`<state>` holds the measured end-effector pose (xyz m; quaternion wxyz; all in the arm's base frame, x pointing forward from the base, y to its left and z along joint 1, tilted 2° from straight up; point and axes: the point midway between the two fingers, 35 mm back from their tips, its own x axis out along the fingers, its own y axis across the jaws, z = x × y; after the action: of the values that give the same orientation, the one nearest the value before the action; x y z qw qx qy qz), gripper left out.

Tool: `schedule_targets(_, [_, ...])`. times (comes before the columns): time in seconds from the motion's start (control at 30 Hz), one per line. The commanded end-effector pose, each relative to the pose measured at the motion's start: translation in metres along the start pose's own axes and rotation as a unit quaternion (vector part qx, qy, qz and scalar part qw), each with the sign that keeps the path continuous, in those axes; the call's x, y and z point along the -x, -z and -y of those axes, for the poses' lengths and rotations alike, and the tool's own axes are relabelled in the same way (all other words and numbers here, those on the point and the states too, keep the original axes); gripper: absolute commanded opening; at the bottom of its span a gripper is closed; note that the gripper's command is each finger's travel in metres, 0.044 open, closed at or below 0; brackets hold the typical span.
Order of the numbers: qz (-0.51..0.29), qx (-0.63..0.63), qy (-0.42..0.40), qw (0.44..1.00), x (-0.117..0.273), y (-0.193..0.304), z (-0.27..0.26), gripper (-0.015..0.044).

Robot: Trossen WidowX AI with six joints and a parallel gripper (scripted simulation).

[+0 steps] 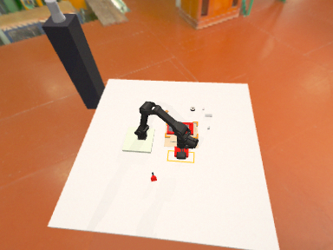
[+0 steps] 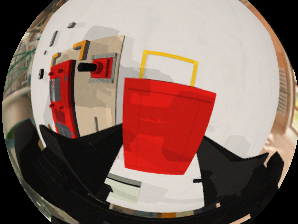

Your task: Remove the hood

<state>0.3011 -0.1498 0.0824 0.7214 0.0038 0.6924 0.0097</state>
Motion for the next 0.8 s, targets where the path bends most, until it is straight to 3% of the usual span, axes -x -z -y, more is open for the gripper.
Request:
schedule_targets(0.0, [-0.005, 0.0, -0.003, 1.0, -0.006, 0.001, -0.001, 0.0])
schedule_targets(0.77, [-0.005, 0.0, -0.003, 1.0, -0.022, 0.002, -0.001, 0.0])
